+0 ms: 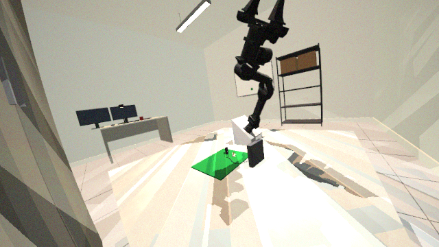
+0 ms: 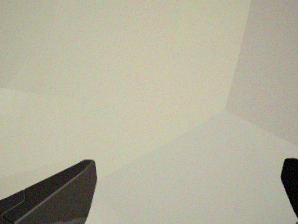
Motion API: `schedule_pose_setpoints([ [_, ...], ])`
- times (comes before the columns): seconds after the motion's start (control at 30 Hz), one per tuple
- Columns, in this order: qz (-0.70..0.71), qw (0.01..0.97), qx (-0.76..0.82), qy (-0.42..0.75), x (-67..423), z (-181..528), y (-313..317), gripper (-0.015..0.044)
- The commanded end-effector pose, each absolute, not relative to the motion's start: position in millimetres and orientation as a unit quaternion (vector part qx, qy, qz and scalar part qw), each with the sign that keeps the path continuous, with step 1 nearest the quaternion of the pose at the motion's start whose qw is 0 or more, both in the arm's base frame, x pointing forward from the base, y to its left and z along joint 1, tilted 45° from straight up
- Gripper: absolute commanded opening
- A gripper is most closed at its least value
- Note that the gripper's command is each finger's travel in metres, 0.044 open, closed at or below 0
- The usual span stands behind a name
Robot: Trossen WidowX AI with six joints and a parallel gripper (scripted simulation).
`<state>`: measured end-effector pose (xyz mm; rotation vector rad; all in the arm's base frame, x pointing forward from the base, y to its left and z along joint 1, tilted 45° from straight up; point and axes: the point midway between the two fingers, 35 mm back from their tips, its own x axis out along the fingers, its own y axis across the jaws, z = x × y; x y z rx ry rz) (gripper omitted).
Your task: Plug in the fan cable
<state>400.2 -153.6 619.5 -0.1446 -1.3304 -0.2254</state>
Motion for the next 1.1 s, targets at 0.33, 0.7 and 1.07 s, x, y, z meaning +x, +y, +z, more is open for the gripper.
schedule_pose_setpoints([
  [0.33,-0.176,0.887,-0.146,-0.401,482,546,-207,0.044],
  [0.7,-0.178,0.955,-0.229,-0.056,535,378,-272,0.044],
  [1.07,-0.067,0.935,-0.234,0.257,494,195,-290,0.044],
])
